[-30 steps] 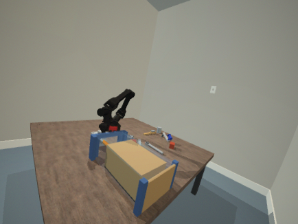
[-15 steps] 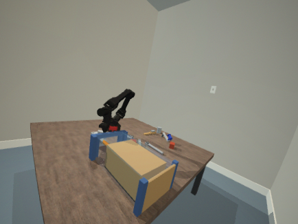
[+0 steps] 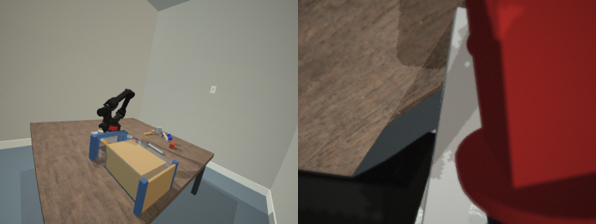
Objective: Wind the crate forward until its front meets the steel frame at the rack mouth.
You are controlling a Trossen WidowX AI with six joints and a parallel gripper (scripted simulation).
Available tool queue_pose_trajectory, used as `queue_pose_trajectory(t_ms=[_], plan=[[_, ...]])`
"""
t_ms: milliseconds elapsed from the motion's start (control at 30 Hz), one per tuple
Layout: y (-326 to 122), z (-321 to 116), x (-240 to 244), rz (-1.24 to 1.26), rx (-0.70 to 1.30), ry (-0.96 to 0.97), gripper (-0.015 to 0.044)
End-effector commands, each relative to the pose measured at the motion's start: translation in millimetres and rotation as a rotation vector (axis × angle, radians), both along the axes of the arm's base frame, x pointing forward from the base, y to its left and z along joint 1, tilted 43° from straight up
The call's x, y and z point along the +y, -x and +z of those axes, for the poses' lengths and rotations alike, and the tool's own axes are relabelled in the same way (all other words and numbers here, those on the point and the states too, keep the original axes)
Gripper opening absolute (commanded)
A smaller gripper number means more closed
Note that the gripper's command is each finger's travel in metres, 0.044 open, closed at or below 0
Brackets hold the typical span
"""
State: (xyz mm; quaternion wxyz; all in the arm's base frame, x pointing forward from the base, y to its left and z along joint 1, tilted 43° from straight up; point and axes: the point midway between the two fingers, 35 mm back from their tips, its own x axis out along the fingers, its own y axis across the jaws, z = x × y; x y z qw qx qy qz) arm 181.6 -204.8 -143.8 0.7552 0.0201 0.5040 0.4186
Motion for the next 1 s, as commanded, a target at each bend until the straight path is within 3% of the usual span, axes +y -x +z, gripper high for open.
queue_pose_trajectory(t_ms=[0,467,967], plan=[[-0.9,-1.4,-1.0,-0.002,-0.013,0.009,0.0],[7.0,2.8,-3.2,-0.061,-0.073,-0.004,0.0],[3.9,-1.1,-3.2,-0.107,-0.007,-0.011,0.0]])
